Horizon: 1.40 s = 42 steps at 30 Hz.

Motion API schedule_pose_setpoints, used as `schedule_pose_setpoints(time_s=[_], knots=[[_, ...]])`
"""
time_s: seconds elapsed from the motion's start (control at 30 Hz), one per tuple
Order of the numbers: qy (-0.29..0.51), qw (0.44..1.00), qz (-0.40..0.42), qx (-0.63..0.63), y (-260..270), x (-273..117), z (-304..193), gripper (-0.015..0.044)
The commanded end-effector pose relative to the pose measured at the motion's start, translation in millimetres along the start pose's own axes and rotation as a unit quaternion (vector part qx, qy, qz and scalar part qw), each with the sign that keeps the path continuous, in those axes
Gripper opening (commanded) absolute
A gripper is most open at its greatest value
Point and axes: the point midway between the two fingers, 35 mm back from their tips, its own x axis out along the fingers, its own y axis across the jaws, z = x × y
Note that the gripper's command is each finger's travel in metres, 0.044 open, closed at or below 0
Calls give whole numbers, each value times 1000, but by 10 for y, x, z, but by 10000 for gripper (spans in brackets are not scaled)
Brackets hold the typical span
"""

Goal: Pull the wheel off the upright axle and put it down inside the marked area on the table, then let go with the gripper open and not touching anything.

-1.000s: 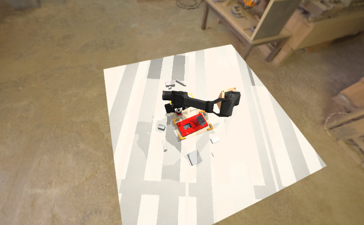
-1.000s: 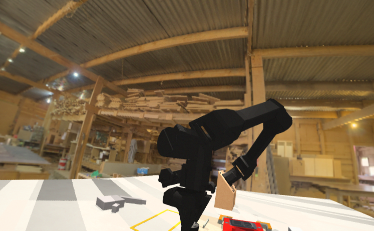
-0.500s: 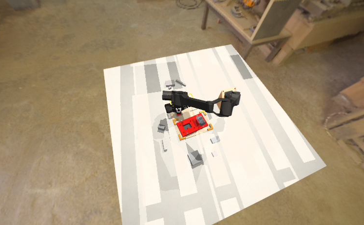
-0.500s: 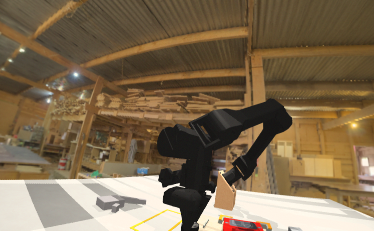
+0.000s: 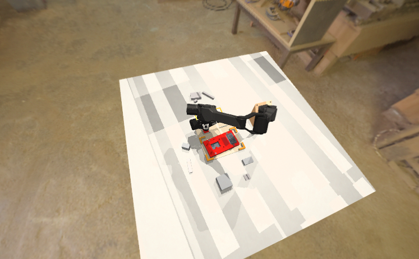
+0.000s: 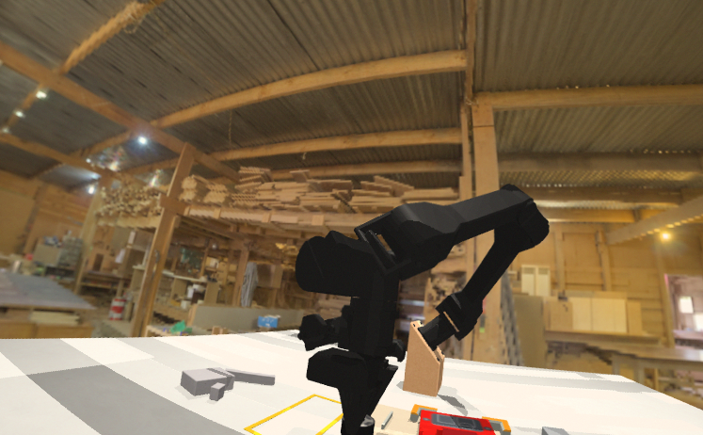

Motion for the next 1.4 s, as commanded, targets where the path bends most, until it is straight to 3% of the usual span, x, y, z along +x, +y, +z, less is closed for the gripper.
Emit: schedule_pose_setpoints(time_s=[0.0,1.37], knots=[[-1,1000,1,-1,7,-29,3,0],[-1,1000,2,0,8,-164,6,0]])
